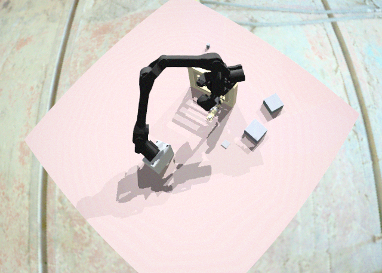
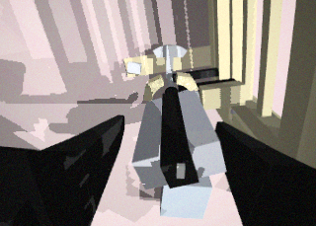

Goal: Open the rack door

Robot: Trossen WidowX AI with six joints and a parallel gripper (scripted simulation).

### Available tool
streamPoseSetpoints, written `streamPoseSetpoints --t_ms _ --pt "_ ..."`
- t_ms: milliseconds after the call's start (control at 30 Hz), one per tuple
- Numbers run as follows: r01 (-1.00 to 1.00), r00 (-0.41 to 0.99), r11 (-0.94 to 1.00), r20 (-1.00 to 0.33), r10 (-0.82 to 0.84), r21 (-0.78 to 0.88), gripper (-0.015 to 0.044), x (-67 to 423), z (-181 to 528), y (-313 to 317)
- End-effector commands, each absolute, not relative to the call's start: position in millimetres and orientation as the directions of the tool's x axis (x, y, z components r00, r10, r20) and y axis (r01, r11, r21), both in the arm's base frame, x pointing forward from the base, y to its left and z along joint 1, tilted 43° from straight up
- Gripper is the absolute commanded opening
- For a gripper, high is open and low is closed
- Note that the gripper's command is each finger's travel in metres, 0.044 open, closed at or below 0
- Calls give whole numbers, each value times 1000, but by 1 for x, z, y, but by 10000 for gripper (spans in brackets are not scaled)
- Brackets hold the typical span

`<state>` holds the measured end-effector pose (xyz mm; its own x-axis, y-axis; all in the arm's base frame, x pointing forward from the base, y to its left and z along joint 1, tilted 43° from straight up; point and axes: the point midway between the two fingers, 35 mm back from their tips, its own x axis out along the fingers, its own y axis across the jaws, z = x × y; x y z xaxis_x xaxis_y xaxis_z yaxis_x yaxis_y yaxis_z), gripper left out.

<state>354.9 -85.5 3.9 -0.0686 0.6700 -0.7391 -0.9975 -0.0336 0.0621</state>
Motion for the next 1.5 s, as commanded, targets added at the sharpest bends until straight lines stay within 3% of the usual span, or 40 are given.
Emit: streamPoseSetpoints --t_ms 0,133,467,1467 --pt "-978 -70 -190 -735 674 -81 293 357 4 -80" --pt "-933 -70 -305 -735 674 -190 293 357 4 -80" --pt "-930 -70 -310 -735 674 -196 293 357 4 -80" --pt "-930 -70 -310 -735 674 -196 93 357 4 -80"
